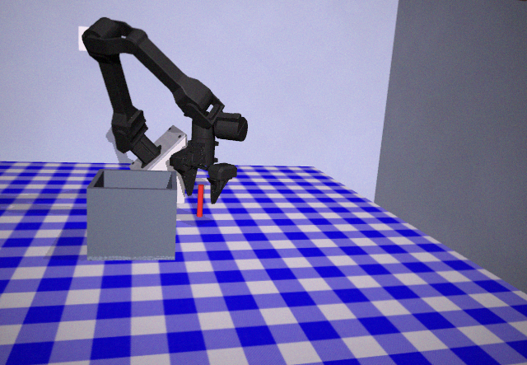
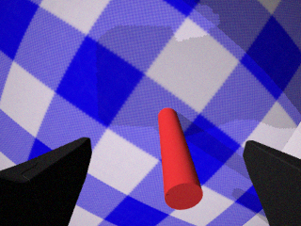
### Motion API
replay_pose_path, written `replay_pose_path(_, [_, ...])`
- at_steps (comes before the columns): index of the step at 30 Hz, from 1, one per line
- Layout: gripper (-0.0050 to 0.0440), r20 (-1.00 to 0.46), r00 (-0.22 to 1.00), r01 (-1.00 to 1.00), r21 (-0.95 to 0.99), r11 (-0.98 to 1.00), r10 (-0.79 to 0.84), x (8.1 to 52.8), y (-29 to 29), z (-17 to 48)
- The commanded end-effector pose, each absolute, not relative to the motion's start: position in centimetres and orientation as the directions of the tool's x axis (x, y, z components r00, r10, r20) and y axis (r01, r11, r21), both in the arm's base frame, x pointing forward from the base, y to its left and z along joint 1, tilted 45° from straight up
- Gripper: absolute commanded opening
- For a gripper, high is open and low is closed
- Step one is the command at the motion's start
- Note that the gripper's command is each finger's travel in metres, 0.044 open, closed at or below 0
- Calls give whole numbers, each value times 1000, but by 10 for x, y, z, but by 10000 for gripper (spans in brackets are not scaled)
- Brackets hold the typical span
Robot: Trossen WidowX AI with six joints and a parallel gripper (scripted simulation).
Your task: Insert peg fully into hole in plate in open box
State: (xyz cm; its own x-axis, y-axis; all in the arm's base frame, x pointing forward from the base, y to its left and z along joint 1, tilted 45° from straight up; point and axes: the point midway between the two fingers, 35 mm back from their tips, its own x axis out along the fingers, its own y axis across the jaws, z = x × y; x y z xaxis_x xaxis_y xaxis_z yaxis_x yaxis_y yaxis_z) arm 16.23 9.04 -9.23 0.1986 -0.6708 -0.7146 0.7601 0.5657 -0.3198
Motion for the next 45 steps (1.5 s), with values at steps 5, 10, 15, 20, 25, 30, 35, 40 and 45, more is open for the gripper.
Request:
replay_pose_path(5, [224,-709,201,756,-327,567,-676,162,88,-93])
replay_pose_path(10, [152,-709,201,756,-327,567,-676,162,88,-93])
replay_pose_path(15, [108,-709,201,756,-327,567,-676,162,88,-93])
replay_pose_path(20, [75,-709,201,756,-327,567,-676,162,88,-93])
replay_pose_path(25, [41,-709,201,756,-327,567,-676,162,88,-93])
replay_pose_path(30, [4,-709,201,756,-327,567,-676,162,88,-93])
replay_pose_path(35, [0,-710,201,756,-326,568,-675,162,95,-88])
replay_pose_path(40, [0,-711,201,755,-326,569,-674,160,108,-77])
replay_pose_path(45, [0,-712,201,755,-326,569,-673,159,115,-71])
